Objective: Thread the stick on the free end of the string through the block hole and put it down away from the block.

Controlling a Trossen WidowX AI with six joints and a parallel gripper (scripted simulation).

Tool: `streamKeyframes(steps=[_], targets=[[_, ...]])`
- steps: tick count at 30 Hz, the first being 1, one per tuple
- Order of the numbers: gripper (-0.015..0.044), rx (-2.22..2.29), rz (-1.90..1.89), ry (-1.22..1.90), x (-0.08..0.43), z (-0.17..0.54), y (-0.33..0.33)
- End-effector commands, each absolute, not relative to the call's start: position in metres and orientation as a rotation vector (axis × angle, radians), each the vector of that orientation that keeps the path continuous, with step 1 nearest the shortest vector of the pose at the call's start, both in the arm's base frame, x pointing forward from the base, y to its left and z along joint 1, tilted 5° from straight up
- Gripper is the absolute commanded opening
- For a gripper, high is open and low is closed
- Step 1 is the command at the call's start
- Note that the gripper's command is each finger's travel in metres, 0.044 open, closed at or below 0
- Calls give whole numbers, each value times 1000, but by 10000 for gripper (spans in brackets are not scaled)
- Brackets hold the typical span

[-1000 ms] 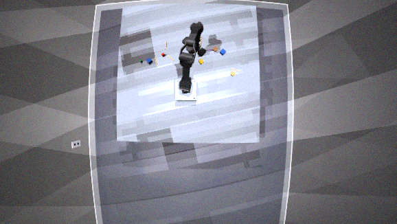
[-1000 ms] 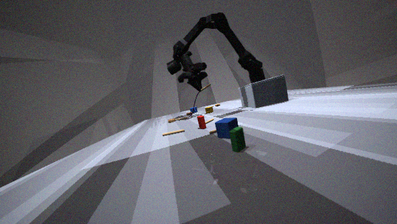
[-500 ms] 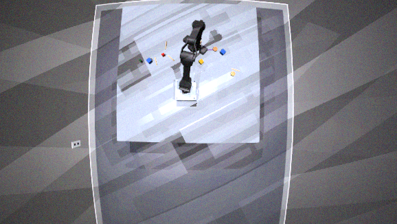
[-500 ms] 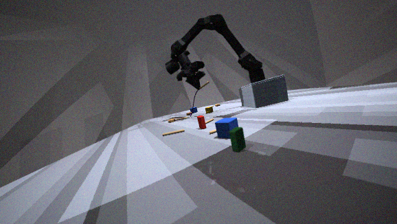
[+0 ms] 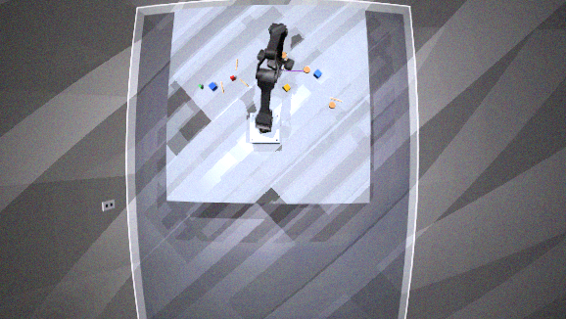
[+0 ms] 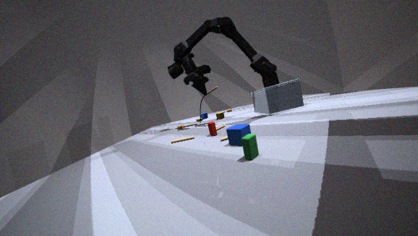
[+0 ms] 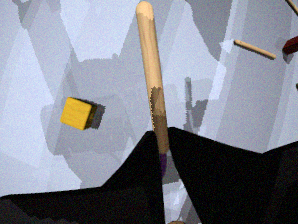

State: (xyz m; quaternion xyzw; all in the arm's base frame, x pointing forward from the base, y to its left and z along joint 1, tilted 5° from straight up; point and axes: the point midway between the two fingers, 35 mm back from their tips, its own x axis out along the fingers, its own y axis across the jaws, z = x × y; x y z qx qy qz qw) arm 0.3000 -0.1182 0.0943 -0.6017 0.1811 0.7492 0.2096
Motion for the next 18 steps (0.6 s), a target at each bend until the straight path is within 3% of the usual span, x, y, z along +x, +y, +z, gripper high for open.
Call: streamKeyframes(steps=[1,18], targets=[[0,-1678,2084,515,302,96,-119],[0,-1334,1706,1013,305,96,-119]])
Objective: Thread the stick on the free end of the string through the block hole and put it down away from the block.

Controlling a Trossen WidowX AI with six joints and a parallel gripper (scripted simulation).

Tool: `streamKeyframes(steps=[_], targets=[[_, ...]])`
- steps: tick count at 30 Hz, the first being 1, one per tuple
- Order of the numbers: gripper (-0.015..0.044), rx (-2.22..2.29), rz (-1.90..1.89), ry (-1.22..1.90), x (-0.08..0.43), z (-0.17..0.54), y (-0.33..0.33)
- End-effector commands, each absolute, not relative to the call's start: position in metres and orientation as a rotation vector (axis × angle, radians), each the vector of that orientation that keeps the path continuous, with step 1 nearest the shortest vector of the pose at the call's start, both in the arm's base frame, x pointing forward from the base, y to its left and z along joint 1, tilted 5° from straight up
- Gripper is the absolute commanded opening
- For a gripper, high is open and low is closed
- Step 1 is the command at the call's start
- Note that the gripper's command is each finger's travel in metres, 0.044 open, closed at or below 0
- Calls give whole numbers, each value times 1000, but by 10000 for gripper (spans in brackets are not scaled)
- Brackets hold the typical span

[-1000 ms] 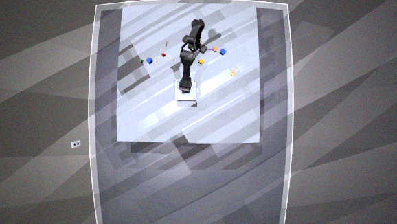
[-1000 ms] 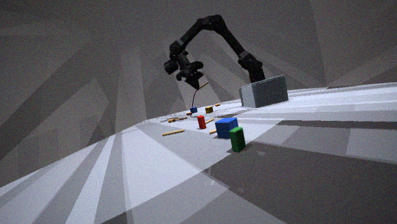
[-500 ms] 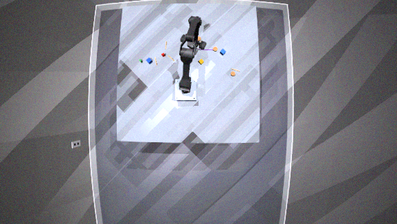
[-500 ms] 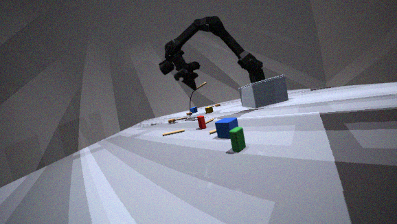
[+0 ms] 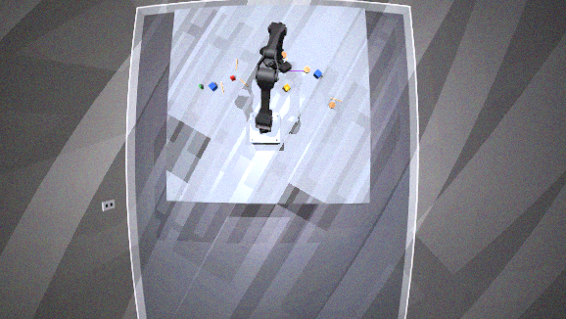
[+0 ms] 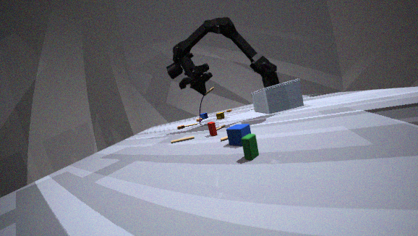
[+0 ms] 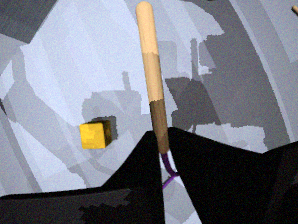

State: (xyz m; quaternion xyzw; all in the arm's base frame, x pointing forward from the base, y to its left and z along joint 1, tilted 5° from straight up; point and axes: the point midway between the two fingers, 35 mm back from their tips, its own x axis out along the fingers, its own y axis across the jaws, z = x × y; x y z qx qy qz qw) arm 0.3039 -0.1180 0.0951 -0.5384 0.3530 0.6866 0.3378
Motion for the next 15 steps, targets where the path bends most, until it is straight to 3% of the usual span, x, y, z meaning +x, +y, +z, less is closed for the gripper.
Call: streamKeyframes(steps=[1,15], targets=[[0,-1312,1681,1038,305,96,-119],[0,-998,1315,1347,307,97,-118]])
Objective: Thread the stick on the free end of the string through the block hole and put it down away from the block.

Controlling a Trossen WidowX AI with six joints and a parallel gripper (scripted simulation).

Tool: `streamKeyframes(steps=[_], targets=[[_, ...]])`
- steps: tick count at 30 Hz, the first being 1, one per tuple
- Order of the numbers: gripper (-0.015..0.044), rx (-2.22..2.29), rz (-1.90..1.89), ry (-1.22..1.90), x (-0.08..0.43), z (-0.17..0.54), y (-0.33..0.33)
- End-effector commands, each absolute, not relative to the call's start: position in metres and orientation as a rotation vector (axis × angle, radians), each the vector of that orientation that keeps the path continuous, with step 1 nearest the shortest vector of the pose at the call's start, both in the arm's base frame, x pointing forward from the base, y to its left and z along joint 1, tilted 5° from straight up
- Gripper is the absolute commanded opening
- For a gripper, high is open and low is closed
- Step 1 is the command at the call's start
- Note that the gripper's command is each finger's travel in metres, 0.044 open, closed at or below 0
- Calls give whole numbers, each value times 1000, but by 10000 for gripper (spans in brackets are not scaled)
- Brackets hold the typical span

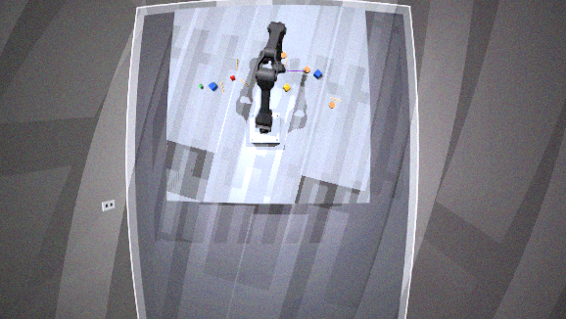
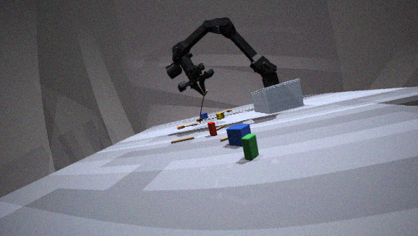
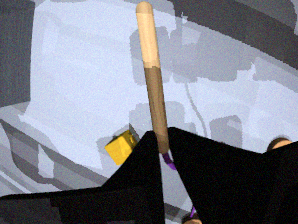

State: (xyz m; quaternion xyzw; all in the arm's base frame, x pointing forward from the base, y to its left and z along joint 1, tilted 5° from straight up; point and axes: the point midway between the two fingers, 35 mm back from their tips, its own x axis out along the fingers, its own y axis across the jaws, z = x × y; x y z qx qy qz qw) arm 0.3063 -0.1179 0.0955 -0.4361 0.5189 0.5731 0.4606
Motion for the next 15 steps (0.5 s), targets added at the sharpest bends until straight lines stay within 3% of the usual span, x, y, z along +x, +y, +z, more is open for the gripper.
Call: streamKeyframes(steps=[1,15], targets=[[0,-975,1288,1366,308,97,-118],[0,-646,890,1584,310,97,-118]])
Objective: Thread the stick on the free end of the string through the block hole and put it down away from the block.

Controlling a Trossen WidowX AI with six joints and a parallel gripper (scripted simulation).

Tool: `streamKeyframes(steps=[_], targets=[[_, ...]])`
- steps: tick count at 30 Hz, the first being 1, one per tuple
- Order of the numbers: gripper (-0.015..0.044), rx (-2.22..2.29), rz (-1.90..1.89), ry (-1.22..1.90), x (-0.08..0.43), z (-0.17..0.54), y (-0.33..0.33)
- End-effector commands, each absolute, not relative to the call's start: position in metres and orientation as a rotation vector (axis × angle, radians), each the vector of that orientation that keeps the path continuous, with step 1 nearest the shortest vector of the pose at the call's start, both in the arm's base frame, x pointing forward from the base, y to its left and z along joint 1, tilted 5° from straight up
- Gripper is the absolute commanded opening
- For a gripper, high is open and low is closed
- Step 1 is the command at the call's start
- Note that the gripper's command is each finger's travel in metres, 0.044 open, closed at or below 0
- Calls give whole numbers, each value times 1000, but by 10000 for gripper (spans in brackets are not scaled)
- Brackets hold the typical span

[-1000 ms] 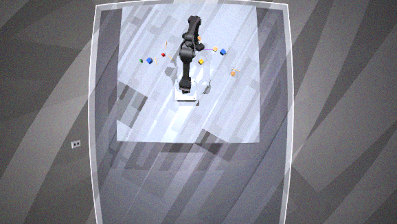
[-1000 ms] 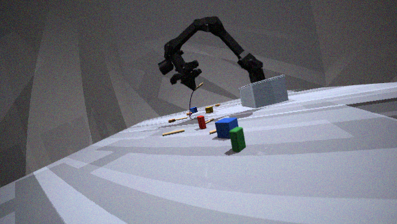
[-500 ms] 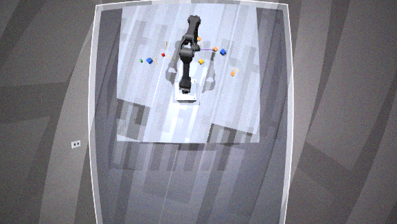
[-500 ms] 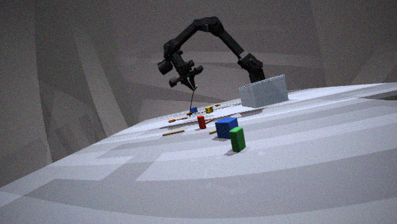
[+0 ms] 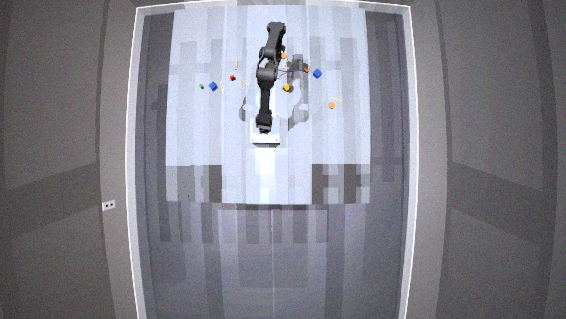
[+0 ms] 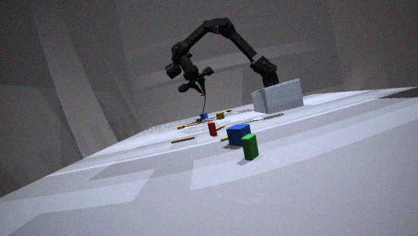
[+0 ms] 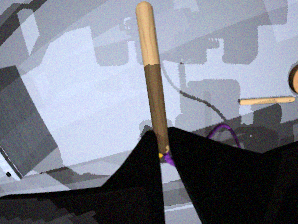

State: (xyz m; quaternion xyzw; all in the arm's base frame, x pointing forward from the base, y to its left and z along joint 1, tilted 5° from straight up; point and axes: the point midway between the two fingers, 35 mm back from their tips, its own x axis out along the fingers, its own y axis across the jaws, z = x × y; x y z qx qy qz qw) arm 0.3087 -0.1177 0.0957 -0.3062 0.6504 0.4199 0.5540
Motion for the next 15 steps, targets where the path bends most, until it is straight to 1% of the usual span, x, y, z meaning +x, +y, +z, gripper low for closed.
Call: streamKeyframes(steps=[1,15], targets=[[0,-622,861,1597,310,97,-118],[0,-284,441,1727,312,97,-118]])
